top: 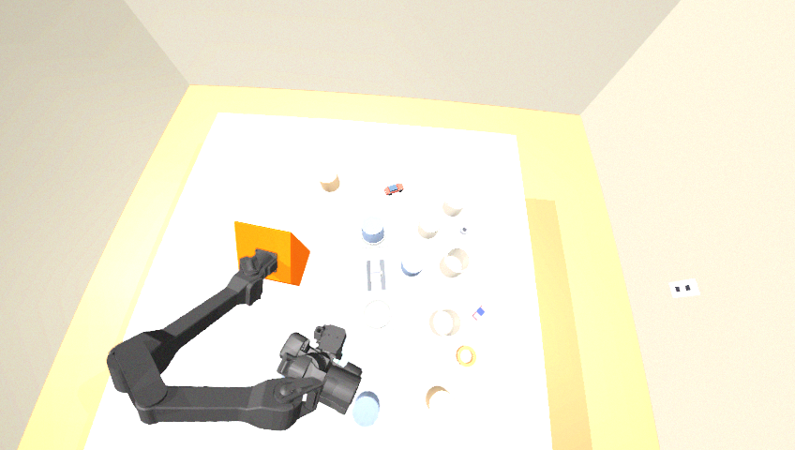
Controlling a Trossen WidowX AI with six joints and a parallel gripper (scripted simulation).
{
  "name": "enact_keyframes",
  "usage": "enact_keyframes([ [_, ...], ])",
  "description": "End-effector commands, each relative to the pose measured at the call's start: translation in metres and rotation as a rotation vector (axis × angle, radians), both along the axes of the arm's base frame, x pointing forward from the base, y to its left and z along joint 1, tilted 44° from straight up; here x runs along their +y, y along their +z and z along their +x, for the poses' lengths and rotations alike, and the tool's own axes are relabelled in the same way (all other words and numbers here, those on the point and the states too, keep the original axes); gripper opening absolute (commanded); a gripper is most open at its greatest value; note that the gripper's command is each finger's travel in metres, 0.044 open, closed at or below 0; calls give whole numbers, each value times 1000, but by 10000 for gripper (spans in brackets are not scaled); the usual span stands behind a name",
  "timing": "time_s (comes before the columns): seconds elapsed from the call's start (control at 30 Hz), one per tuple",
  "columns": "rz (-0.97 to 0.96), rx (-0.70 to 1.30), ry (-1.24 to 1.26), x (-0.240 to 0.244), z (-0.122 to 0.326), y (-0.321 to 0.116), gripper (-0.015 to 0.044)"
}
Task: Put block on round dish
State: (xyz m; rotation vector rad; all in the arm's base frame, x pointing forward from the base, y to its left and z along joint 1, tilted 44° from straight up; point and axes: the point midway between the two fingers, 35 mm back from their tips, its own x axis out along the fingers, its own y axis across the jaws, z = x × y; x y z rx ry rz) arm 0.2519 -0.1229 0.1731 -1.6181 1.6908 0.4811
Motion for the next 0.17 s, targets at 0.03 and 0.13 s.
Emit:
enact_keyframes([
  [0.03,-4,2,-6,1,-1,2,440],
  [0.13,-4,2,-6,1,-1,2,440],
])
